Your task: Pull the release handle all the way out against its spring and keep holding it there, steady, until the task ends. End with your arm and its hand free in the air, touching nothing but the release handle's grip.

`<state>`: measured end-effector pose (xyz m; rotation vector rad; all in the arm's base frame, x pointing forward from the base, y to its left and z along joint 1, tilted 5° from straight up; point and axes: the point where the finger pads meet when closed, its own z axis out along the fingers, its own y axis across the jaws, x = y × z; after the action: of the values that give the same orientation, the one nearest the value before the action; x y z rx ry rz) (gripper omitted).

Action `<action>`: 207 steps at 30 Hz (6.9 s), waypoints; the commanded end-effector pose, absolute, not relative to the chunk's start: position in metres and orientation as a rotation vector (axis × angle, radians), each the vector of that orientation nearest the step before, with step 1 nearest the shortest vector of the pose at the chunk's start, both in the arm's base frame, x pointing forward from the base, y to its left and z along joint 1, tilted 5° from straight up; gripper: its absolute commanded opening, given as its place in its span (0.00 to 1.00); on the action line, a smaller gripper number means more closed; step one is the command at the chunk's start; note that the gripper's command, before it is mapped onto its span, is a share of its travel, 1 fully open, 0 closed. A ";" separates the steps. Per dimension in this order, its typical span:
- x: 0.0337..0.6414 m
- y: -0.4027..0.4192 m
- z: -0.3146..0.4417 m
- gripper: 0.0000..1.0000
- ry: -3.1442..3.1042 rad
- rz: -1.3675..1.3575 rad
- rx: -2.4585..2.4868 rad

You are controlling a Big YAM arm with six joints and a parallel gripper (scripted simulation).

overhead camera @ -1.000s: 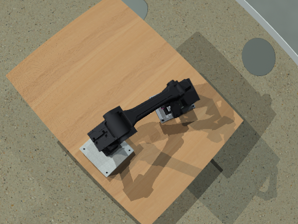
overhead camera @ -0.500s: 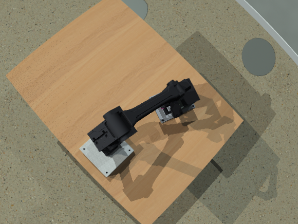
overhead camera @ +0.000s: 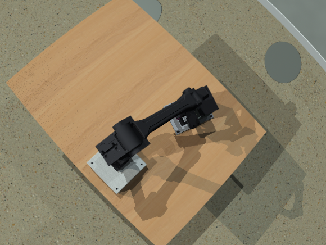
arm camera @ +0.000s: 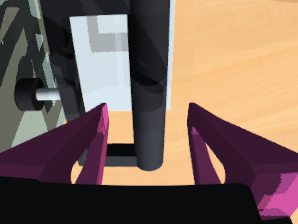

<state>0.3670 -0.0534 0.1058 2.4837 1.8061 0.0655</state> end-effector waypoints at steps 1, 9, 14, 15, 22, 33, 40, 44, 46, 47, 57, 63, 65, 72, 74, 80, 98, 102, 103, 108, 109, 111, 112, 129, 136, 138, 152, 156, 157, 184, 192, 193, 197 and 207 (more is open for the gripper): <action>0.392 -0.054 0.126 0.48 1.776 0.135 2.444; 0.392 -0.054 0.126 0.48 1.776 0.135 2.444; 0.392 -0.054 0.126 0.48 1.776 0.135 2.444; 0.392 -0.054 0.126 0.48 1.776 0.135 2.444; 0.392 -0.054 0.126 0.48 1.776 0.135 2.444; 0.392 -0.054 0.126 0.48 1.776 0.135 2.444; 0.391 -0.054 0.126 0.48 1.776 0.135 2.444; 0.390 -0.055 0.125 0.48 1.780 0.132 2.445; 0.389 -0.055 0.124 0.48 1.782 0.130 2.445; 0.389 -0.055 0.124 0.48 1.783 0.129 2.445; 0.391 -0.054 0.126 0.48 1.776 0.135 2.444; 0.391 -0.054 0.126 0.48 1.776 0.135 2.444; 0.391 -0.054 0.126 0.48 1.776 0.135 2.444; 0.391 -0.054 0.126 0.48 1.776 0.135 2.444; 0.391 -0.054 0.126 0.48 1.776 0.135 2.444; 0.391 -0.054 0.126 0.48 1.776 0.135 2.444; 0.391 -0.054 0.125 0.48 1.776 0.135 2.444; 0.391 -0.054 0.125 0.48 1.776 0.135 2.444; 0.391 -0.054 0.124 0.48 1.776 0.135 2.444; 0.391 -0.054 0.123 0.48 1.776 0.135 2.444; 0.391 -0.054 0.123 0.48 1.776 0.135 2.444; 0.392 -0.054 0.122 0.48 1.776 0.135 2.444; 0.392 -0.054 0.121 0.48 1.776 0.135 2.444; 0.393 -0.055 0.109 0.48 1.776 0.135 2.444; 0.394 -0.055 0.103 0.48 1.776 0.135 2.444; 0.394 -0.055 0.102 0.48 1.776 0.135 2.444; 0.395 -0.055 0.097 0.48 1.776 0.135 2.444; 0.395 -0.055 0.096 0.48 1.776 0.135 2.444; 0.395 -0.055 0.096 0.48 1.776 0.135 2.444; 0.357 -0.054 0.056 0.48 1.839 0.004 2.507; 0.357 -0.054 0.056 0.48 1.839 0.004 2.507; 0.357 -0.054 0.056 0.48 1.839 0.004 2.507; 0.357 -0.054 0.056 0.48 1.839 0.004 2.507; 0.357 -0.054 0.056 0.48 1.839 0.004 2.507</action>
<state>0.3870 -0.0561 0.0990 2.4465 1.7777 0.1344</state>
